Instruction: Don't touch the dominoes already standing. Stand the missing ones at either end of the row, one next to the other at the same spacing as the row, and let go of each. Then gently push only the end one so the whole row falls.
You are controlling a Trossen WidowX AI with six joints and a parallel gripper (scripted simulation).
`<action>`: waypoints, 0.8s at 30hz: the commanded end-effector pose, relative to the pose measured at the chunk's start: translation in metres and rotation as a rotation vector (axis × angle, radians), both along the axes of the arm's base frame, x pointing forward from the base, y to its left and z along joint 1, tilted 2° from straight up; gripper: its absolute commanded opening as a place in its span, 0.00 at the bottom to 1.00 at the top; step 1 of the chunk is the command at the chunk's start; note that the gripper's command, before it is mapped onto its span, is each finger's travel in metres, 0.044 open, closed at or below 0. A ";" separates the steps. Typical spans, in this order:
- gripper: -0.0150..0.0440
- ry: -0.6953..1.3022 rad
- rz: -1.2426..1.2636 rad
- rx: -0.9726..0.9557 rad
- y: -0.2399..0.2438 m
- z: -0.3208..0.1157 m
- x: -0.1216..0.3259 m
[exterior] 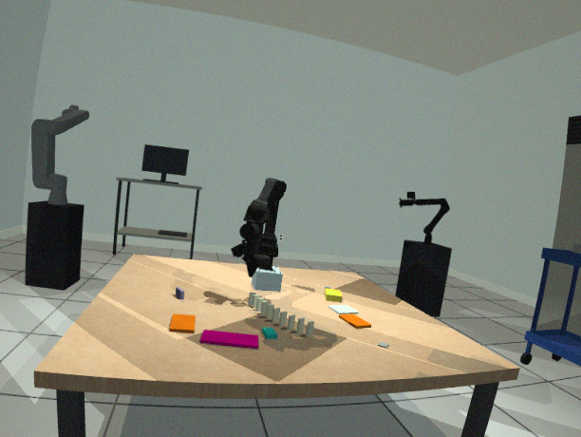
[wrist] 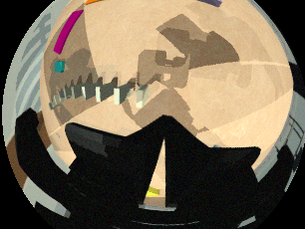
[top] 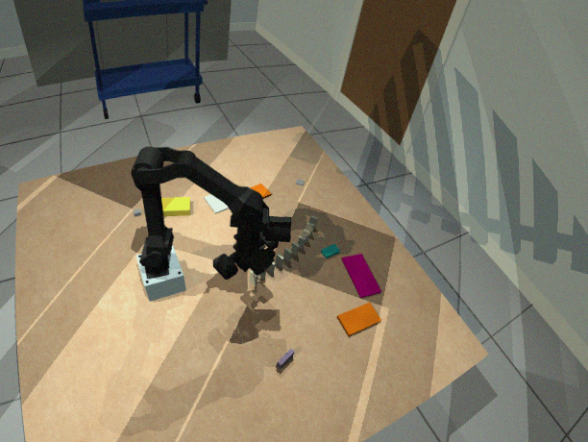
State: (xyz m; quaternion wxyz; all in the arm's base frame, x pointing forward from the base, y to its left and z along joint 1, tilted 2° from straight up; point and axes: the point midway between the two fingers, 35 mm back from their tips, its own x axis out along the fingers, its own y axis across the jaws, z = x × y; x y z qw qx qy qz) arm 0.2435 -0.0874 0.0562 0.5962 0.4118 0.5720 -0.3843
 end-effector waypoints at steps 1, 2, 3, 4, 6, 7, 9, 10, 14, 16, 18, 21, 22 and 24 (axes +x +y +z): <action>0.25 -0.002 -0.003 -0.003 0.000 0.000 0.000; 0.25 -0.002 -0.003 -0.003 0.000 0.000 0.000; 0.25 -0.002 -0.003 -0.003 0.000 0.000 0.000; 0.25 -0.002 -0.003 -0.003 0.000 0.000 0.000; 0.25 -0.002 -0.003 -0.003 0.000 0.000 0.000; 0.25 -0.002 -0.003 -0.003 0.000 0.000 0.000; 0.25 -0.002 -0.003 -0.003 0.000 0.000 0.000; 0.25 -0.002 -0.003 -0.003 0.000 0.000 0.000; 0.25 -0.002 -0.003 -0.003 -0.001 -0.011 0.002; 0.25 -0.002 -0.003 -0.003 -0.001 -0.041 0.005; 0.25 -0.001 -0.003 -0.003 0.000 -0.071 0.003; 0.25 -0.001 -0.003 -0.002 0.000 -0.081 0.002; 0.25 -0.001 -0.003 -0.002 0.000 -0.081 0.002; 0.25 -0.001 -0.003 -0.002 0.000 -0.081 0.002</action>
